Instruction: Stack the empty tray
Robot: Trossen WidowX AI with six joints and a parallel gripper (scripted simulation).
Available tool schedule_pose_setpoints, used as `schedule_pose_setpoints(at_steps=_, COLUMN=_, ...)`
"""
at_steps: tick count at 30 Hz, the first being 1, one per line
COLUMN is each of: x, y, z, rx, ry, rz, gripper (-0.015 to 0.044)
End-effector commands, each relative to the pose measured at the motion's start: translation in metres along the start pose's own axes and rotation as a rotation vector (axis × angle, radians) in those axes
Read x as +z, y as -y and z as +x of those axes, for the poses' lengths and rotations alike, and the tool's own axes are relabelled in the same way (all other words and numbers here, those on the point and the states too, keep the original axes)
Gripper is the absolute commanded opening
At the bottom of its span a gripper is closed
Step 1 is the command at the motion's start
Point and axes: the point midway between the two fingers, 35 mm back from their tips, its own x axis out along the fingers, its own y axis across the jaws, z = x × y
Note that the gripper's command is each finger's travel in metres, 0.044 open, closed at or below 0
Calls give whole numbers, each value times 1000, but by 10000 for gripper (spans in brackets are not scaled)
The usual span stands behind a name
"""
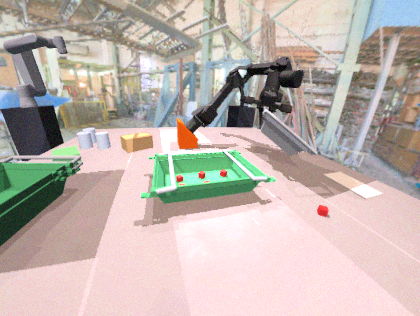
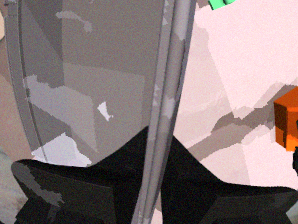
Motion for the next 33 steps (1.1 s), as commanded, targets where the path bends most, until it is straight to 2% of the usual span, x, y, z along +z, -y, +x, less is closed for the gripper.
schedule_pose_setpoints(at_steps=1, x=16, y=-3, z=-4, rx=13, ry=9, rz=40, gripper=0)
schedule_pose_setpoints(at_steps=33, x=153, y=47, z=-3, rx=-2, ry=-12, rz=444, gripper=0)
